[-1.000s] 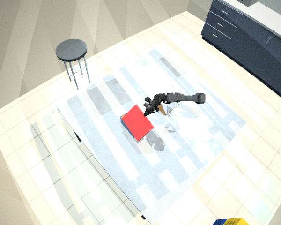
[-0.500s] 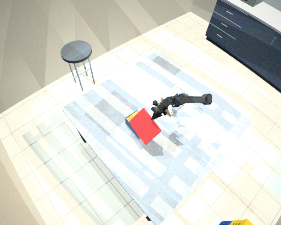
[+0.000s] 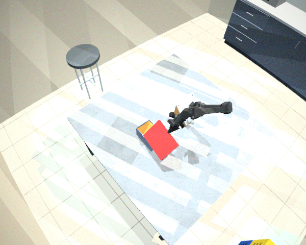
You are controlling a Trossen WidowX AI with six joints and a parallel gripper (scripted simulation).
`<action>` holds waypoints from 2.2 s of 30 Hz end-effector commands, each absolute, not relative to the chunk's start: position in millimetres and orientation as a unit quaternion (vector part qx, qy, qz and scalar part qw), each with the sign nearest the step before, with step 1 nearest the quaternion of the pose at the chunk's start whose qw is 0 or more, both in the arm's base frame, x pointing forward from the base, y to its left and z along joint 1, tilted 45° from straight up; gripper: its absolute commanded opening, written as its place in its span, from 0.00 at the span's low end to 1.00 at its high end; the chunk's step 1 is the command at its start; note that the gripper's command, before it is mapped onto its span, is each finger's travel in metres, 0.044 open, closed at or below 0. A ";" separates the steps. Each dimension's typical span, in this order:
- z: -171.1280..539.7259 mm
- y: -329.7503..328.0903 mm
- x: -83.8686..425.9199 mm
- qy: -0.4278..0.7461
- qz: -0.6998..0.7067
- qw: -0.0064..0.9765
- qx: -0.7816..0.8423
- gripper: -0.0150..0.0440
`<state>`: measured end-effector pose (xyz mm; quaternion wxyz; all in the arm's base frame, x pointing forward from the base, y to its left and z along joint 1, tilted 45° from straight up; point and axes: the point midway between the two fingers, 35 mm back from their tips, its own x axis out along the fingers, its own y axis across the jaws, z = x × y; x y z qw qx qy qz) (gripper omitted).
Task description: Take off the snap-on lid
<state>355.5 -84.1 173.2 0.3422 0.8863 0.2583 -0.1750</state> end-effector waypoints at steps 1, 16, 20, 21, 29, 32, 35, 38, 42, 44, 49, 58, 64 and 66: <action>184.9 -79.8 357.2 0.252 -0.173 0.346 0.887 0.25; 206.0 -58.4 358.8 0.252 -0.173 0.346 0.887 0.25; 211.7 -52.7 359.2 0.252 -0.173 0.346 0.887 0.25; 213.1 -51.3 359.3 0.252 -0.173 0.346 0.887 0.25; 224.5 -39.8 360.1 0.252 -0.172 0.345 0.887 0.25; 228.8 -35.6 360.4 0.252 -0.172 0.345 0.888 0.25; 233.1 -31.3 360.7 0.252 -0.172 0.345 0.888 0.25; 237.3 -27.0 360.9 0.252 -0.172 0.345 0.888 0.25; 243.1 -21.3 361.3 0.252 -0.172 0.345 0.888 0.25; 245.9 -18.5 361.5 0.252 -0.172 0.345 0.888 0.25; 253.1 -11.4 362.0 0.252 -0.172 0.345 0.888 0.25; 266.0 1.4 362.8 0.252 -0.171 0.344 0.888 0.25; 274.7 9.9 363.3 0.252 -0.171 0.344 0.888 0.25; 277.5 12.7 363.5 0.252 -0.171 0.344 0.888 0.25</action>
